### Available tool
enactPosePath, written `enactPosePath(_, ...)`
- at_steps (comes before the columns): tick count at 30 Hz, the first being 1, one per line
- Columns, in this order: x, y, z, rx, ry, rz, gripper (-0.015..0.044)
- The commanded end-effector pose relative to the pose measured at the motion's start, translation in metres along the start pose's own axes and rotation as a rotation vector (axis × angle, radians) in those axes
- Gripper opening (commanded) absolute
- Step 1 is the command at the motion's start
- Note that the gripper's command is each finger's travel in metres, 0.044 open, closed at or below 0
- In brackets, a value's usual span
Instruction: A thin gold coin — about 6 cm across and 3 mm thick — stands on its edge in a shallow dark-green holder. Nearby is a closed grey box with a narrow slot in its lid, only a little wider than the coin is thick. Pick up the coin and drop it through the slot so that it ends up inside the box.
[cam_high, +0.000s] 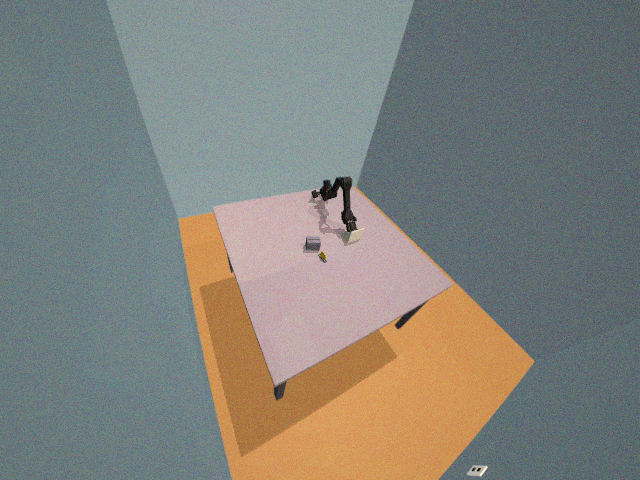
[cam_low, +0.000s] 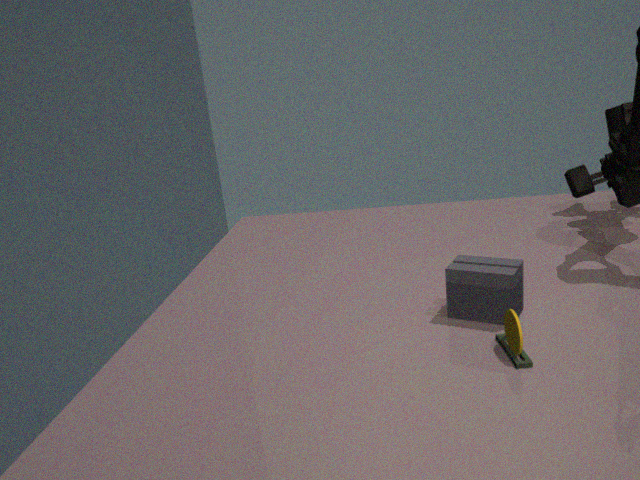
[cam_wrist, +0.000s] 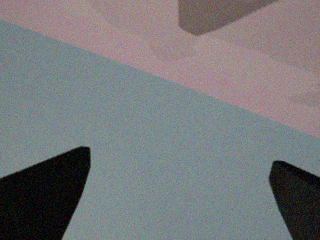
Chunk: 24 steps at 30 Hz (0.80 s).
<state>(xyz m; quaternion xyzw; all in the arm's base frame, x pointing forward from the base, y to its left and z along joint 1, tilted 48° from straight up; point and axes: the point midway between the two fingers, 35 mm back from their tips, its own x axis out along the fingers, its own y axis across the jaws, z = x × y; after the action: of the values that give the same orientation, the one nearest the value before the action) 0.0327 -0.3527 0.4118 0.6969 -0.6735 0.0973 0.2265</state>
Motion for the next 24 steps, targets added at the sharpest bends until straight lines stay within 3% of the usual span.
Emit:
enactPosePath(1, 0.000, -0.001, 0.000, -0.001, 0.000, -0.002, 0.0374)
enactPosePath(9, 0.004, -0.053, -0.006, -0.074, -0.027, -0.120, 0.0164)
enactPosePath(24, -0.028, -0.207, -0.022, -0.291, -0.071, -0.510, 0.0161)
